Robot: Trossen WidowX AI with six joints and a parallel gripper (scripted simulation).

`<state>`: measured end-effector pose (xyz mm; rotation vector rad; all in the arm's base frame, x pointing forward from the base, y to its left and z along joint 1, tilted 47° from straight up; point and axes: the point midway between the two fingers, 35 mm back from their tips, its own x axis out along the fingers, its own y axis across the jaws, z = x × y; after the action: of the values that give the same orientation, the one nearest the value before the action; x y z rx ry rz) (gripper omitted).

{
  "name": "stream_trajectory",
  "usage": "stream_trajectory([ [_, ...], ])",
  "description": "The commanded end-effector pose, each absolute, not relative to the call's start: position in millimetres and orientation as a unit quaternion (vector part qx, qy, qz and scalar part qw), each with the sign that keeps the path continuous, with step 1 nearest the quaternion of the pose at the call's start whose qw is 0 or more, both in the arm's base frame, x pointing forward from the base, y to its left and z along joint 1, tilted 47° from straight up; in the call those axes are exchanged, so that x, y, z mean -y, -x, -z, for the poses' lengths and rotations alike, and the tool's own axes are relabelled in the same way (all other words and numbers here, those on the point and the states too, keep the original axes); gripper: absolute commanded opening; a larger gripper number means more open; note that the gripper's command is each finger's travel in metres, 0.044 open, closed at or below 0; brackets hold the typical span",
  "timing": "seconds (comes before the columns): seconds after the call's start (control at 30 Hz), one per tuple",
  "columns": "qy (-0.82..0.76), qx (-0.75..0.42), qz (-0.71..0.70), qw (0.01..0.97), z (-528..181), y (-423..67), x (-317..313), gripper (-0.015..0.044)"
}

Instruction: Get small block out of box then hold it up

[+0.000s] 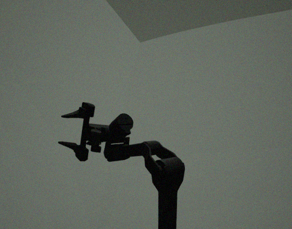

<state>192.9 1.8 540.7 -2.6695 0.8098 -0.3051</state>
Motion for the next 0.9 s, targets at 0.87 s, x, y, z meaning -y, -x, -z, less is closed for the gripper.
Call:
stream_trajectory([
  [0.87, 0.14, 0.235, 0.24, 0.932, -599, -152, 179, 0.04],
])
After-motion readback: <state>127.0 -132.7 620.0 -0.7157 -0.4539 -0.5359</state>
